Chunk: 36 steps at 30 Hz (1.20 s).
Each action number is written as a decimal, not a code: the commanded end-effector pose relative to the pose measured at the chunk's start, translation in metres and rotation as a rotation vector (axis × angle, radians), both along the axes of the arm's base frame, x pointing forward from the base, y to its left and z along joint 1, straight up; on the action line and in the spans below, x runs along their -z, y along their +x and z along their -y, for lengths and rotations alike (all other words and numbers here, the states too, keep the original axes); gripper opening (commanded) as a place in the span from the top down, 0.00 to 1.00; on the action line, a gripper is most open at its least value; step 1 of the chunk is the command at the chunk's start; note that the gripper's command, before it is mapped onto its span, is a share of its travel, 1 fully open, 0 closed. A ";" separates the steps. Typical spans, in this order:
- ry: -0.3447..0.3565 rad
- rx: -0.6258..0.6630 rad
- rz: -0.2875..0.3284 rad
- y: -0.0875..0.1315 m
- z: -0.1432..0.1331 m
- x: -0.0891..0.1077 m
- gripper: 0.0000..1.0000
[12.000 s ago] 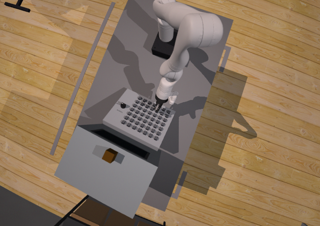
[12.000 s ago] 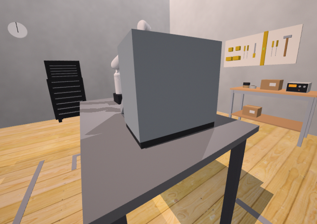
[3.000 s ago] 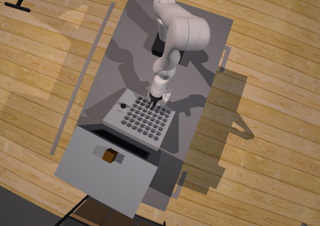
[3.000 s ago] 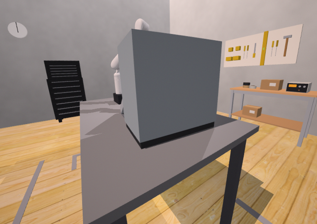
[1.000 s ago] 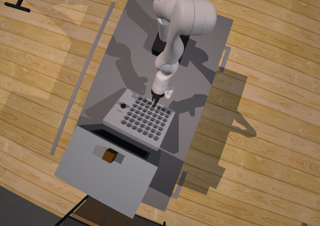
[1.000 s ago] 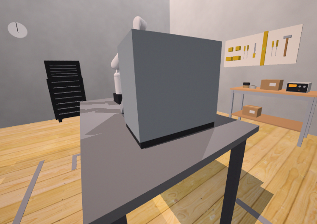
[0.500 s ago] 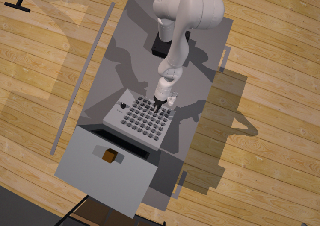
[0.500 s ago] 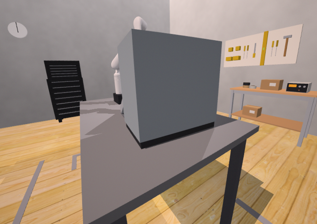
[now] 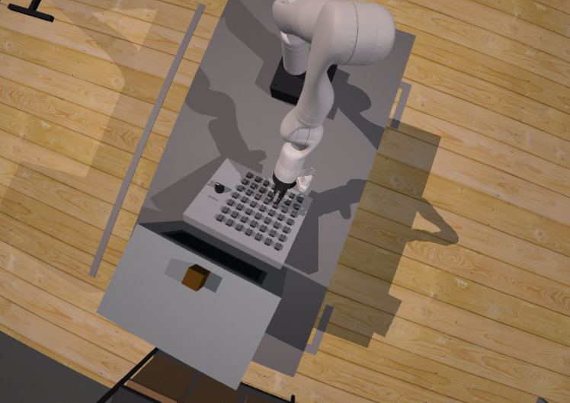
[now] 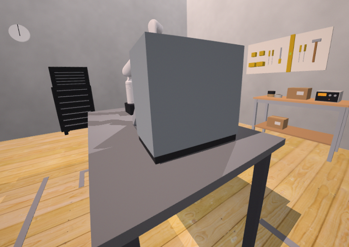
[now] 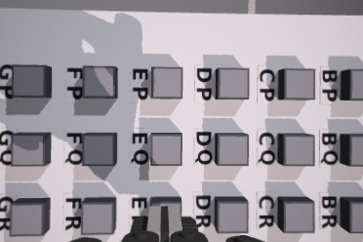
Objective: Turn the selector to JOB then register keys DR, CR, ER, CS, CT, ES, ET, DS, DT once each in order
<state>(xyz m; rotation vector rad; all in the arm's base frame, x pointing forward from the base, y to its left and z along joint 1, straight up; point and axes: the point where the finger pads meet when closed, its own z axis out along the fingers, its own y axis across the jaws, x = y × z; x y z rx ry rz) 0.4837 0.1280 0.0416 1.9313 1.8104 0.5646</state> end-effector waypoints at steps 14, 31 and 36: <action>0.001 0.000 0.002 0.003 0.000 0.003 0.90; 0.001 0.000 0.002 0.004 0.000 0.004 0.90; 0.001 0.000 0.002 0.004 0.000 0.005 0.90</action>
